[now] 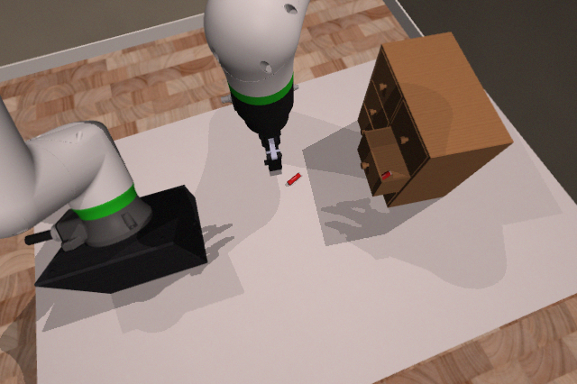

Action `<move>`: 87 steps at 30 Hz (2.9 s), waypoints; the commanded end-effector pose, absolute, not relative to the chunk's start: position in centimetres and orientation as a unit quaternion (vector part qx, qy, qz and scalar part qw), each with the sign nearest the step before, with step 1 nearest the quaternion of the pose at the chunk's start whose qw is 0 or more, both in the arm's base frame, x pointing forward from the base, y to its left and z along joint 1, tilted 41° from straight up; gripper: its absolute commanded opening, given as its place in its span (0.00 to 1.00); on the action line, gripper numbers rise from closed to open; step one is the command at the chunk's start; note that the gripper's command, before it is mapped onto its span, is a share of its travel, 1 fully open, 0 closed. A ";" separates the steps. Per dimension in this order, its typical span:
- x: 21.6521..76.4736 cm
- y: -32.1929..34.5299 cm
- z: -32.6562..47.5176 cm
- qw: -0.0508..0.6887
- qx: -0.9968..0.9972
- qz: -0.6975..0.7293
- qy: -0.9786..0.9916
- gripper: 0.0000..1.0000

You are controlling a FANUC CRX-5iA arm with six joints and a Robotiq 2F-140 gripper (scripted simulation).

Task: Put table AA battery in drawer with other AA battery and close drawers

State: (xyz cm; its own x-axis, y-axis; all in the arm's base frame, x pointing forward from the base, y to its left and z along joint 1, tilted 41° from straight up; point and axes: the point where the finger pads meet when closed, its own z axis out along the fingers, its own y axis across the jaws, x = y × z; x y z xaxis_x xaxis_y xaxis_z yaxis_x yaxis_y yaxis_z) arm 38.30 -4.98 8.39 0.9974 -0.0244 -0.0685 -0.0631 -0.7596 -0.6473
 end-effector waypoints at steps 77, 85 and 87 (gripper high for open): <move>41.6 -14.0 19.0 0.322 -0.888 0.131 0.303 1.00; 44.9 -13.9 19.1 0.296 -0.826 0.182 0.444 1.00; 45.8 -13.9 19.2 0.289 -0.806 0.195 0.478 1.00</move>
